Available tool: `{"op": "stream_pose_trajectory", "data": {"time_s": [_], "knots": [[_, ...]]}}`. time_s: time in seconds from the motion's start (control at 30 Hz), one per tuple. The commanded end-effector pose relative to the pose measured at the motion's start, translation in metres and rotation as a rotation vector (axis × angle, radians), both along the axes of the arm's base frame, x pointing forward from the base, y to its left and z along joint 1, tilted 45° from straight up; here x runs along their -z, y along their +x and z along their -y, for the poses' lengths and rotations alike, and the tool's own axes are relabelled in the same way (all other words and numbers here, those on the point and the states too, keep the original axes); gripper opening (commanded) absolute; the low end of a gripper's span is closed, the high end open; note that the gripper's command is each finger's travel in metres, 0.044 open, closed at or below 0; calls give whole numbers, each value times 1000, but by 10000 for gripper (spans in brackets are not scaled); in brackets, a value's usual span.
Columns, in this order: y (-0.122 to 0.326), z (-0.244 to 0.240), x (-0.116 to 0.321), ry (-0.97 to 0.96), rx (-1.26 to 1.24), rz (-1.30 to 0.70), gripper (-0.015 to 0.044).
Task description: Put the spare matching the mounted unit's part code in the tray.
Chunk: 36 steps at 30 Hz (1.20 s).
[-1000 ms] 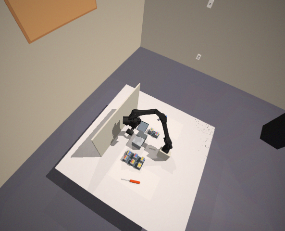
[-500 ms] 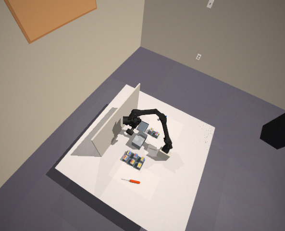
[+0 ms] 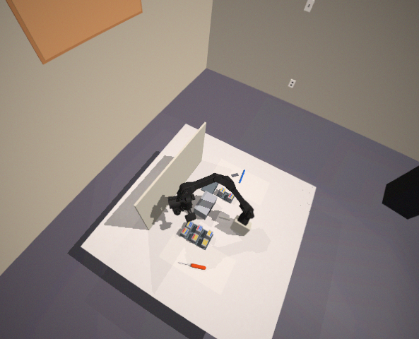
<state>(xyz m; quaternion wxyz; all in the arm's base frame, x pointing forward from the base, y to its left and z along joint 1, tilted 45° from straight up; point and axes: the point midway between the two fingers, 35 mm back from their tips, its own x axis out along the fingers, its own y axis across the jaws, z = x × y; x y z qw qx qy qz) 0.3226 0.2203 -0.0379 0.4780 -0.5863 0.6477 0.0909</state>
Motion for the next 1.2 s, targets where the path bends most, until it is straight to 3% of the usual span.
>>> {"op": "stream_pose_trajectory", "data": {"time_s": [0.0, 0.13, 0.43, 0.63, 1.17], "knots": [[-27, -29, 58, -52, -302, -278, 440], [-43, -39, 88, -85, -454, -420, 440], [-44, -40, 89, -87, -462, -427, 440], [-43, -17, 104, -89, -462, -427, 300], [-42, 0, 116, -90, -462, -427, 300]]}}
